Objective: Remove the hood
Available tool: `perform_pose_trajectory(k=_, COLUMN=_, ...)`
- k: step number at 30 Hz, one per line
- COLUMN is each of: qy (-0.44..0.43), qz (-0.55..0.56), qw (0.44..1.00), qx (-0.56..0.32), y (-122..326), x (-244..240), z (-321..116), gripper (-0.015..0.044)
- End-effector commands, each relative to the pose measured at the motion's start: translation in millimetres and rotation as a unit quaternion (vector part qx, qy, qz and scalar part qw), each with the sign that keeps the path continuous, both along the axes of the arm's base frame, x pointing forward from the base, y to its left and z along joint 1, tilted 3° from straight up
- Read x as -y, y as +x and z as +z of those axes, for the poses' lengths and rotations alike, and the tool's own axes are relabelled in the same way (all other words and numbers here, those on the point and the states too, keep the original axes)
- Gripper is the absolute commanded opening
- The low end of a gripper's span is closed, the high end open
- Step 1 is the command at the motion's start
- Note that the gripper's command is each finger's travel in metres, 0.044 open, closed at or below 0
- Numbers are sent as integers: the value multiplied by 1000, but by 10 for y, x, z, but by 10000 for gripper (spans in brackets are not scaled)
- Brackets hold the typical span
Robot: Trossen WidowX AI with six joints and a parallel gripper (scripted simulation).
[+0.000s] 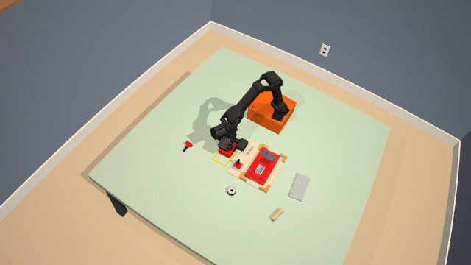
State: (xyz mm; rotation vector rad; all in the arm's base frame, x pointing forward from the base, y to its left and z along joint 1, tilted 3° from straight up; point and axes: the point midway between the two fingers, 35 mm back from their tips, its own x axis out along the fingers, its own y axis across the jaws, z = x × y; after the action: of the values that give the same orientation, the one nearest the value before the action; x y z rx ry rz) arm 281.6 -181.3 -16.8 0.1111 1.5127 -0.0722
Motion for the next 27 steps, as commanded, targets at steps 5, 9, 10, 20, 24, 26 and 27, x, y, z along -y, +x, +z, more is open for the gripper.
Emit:
perform_pose_trajectory(k=5, qy=2, qz=-2, qw=1000, qx=0, y=-3, x=-9, z=-47, gripper=0)
perform_pose_trajectory(k=9, qy=2, qz=-2, qw=1000, qx=0, y=-2, x=-10, z=-66, gripper=0)
perform_pose_trajectory(k=10, qy=2, qz=-2, qw=1000, qx=0, y=-2, x=-10, z=-71, gripper=0)
perform_pose_trajectory(k=20, qy=2, qz=-2, qw=1000, qx=0, y=0, x=-12, z=-120, gripper=0)
perform_pose_trajectory(k=24, qy=2, qz=-2, qw=1000, qx=0, y=1, x=-12, z=-140, gripper=0)
perform_pose_trajectory(k=26, qy=2, qz=-2, qw=1000, qx=0, y=1, x=-13, z=-149, gripper=0)
perform_pose_trajectory(k=27, qy=2, qz=-2, qw=1000, qx=0, y=1, x=-13, z=-151, gripper=0)
